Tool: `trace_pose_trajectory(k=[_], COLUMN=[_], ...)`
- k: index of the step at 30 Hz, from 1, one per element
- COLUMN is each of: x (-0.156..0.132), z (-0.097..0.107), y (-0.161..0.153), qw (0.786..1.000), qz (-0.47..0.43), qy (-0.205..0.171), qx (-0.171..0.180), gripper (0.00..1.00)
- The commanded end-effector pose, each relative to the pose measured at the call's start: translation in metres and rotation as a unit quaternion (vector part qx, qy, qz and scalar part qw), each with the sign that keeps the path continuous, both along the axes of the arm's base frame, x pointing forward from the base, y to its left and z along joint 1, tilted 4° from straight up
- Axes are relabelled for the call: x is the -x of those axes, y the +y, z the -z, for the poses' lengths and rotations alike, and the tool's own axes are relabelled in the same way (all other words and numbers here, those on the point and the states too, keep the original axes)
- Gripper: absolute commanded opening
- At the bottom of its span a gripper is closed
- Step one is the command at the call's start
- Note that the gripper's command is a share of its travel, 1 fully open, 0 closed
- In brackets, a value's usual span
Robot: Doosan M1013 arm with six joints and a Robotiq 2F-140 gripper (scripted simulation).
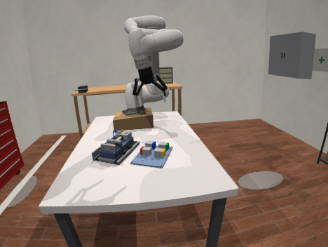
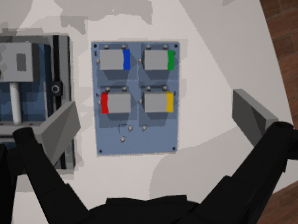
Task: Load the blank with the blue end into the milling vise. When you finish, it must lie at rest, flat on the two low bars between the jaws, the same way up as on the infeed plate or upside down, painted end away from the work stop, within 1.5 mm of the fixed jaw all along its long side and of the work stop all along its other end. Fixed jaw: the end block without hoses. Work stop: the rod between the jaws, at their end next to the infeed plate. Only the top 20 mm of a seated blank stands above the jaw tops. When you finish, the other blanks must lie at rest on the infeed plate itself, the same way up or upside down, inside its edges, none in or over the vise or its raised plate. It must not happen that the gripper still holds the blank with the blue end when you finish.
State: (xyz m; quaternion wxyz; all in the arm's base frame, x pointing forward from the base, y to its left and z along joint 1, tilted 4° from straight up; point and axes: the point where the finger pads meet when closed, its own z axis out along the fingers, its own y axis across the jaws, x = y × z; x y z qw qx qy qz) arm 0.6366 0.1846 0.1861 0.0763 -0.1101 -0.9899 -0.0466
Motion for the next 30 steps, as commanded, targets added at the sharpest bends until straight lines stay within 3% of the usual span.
trace_pose_trajectory(k=[1, 30], x=[0.0000, 0.0000], z=[-0.0001, -0.0001], y=[0.0000, 0.0000], qw=[0.999, 0.980], qz=[-0.032, -0.200], qy=[-0.002, -0.016], qx=[0.000, 0.002], gripper=[1.00, 1.00])
